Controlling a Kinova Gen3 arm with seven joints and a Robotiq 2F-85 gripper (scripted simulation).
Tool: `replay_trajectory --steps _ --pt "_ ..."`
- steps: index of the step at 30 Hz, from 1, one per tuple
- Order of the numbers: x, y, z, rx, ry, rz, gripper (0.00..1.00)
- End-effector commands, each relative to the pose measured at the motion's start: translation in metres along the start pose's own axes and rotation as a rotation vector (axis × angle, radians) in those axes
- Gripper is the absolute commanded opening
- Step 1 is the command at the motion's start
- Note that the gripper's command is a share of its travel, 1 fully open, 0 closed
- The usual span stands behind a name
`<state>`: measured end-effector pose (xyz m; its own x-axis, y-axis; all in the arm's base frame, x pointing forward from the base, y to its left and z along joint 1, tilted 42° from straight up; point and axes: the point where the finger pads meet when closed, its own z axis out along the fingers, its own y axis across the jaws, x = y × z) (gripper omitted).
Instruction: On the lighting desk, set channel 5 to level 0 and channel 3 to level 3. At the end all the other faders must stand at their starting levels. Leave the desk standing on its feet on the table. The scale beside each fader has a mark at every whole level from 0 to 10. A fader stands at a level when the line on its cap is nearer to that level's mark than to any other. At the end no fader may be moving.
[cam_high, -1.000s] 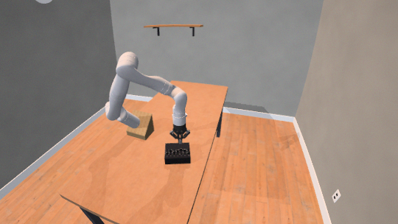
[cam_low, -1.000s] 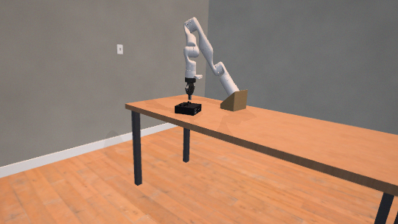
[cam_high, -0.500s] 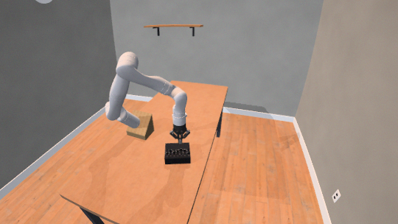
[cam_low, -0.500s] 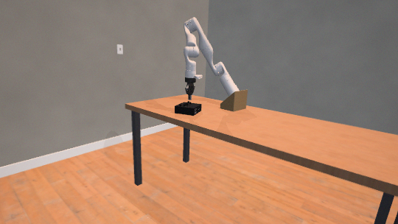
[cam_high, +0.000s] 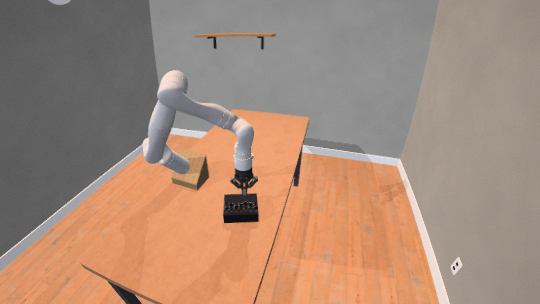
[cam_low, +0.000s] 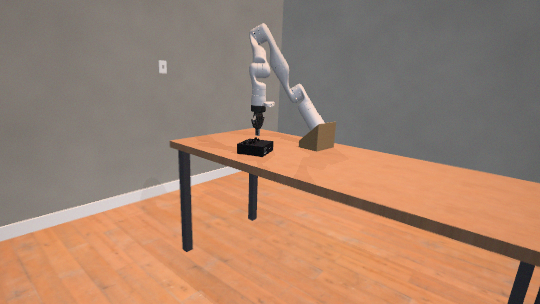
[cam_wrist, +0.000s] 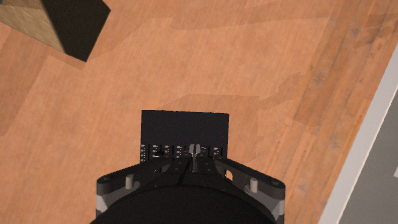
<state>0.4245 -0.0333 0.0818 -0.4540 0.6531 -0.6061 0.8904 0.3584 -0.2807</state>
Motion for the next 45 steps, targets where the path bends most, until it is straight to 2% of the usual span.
replay_trajectory --steps 1,22,45 --pt "0.002 0.003 -0.001 -0.006 0.003 0.011 0.0" --pt "0.002 0.003 0.002 -0.006 0.004 0.011 0.0" --pt "0.003 0.003 0.016 -0.006 0.004 0.01 0.0"
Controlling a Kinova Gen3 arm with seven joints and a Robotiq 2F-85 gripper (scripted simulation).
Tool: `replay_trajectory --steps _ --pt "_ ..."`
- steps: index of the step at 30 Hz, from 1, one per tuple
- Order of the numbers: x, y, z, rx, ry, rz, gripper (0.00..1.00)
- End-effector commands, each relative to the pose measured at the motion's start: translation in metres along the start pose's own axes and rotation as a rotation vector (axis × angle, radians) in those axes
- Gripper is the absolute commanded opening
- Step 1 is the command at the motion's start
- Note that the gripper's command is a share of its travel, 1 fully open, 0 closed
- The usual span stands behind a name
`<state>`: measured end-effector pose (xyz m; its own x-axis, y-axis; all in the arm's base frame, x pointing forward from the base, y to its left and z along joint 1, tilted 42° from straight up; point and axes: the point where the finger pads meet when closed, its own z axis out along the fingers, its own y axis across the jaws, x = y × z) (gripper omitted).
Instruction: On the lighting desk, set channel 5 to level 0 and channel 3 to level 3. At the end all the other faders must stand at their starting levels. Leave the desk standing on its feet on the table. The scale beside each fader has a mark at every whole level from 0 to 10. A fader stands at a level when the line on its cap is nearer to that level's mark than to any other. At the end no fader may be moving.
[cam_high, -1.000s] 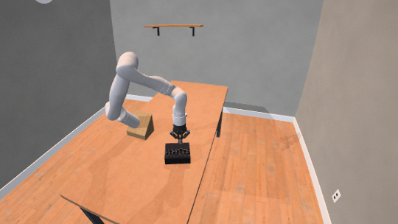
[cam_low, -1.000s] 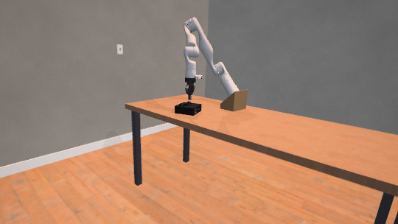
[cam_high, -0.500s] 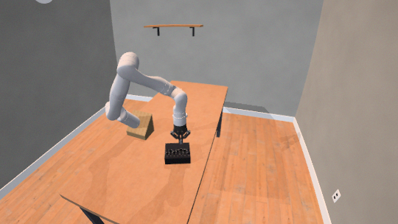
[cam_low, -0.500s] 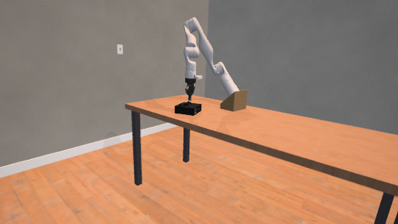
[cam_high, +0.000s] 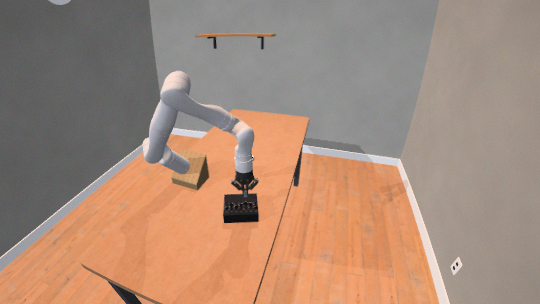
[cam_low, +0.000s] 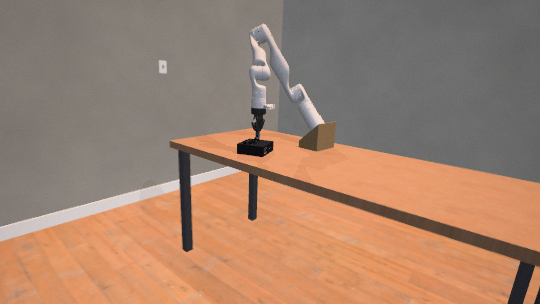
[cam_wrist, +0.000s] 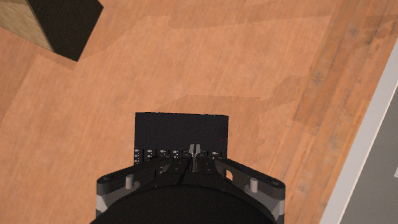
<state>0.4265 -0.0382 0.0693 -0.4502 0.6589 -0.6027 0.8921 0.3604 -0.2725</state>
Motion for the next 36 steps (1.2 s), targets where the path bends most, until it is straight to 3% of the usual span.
replay_trajectory --steps 1,36 --pt "-0.0005 -0.0008 0.0043 0.001 -0.002 0.006 0.0" --pt "-0.0002 -0.0009 0.0107 0.001 -0.002 0.006 0.0"
